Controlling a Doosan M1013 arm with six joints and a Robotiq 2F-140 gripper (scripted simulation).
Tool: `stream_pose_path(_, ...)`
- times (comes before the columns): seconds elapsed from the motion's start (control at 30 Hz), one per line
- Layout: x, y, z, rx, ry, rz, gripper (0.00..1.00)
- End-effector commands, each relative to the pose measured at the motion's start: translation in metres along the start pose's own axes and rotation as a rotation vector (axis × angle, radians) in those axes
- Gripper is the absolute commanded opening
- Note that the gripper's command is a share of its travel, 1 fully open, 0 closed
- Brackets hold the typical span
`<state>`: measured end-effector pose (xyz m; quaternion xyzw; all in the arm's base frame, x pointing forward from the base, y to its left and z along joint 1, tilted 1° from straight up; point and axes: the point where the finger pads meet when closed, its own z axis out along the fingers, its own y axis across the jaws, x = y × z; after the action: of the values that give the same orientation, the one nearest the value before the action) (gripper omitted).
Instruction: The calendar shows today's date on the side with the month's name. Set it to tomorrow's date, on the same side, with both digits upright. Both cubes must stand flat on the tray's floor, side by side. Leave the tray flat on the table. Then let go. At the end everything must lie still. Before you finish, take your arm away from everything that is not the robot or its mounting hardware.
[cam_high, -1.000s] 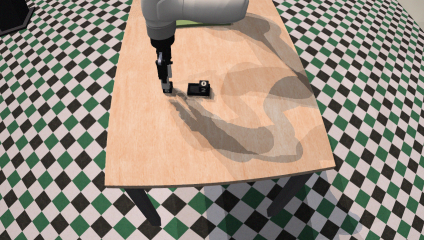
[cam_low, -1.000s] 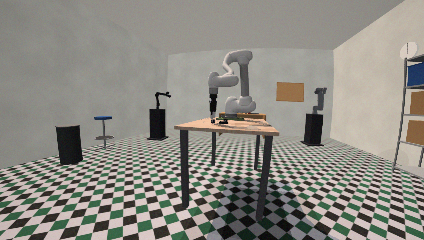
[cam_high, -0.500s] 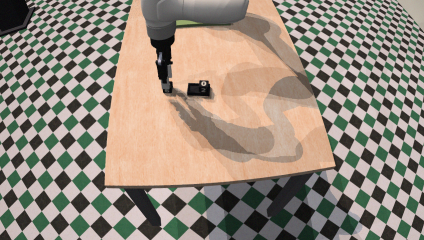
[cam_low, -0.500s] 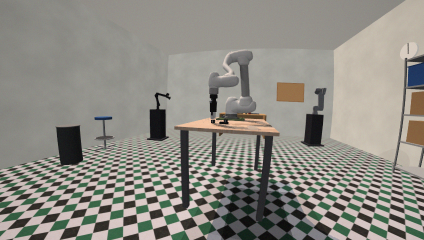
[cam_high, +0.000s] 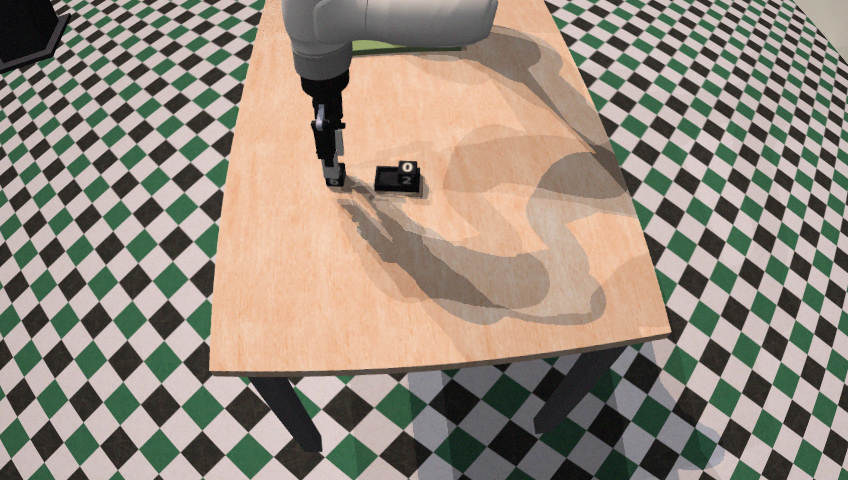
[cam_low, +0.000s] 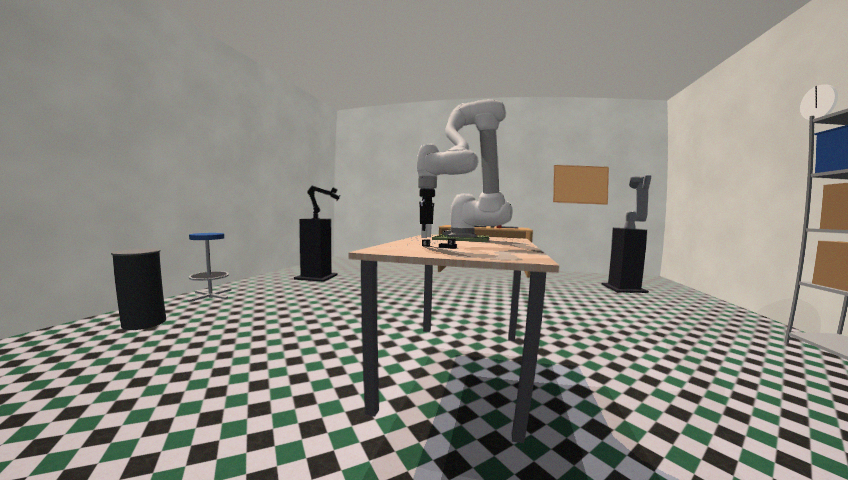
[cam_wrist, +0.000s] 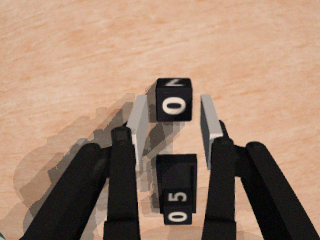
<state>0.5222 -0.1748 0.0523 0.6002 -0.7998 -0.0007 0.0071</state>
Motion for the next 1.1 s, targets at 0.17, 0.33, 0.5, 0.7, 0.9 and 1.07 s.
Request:
stream_pose_path(0.17, 0.000, 0.000, 0.000, 0.000, 0.000, 0.000, 0.29)
stream_pose_path(0.33, 0.000, 0.000, 0.000, 0.000, 0.000, 0.000, 0.29)
stream_pose_path(0.5, 0.000, 0.000, 0.002, 0.000, 0.000, 0.000, 0.29)
stream_pose_path(0.7, 0.000, 0.000, 0.010, 0.000, 0.000, 0.000, 0.29)
stream_pose_path(0.9, 0.000, 0.000, 0.017, 0.000, 0.000, 0.000, 0.29)
stream_pose_path(1.07, 0.000, 0.000, 0.025, 0.000, 0.000, 0.000, 0.29)
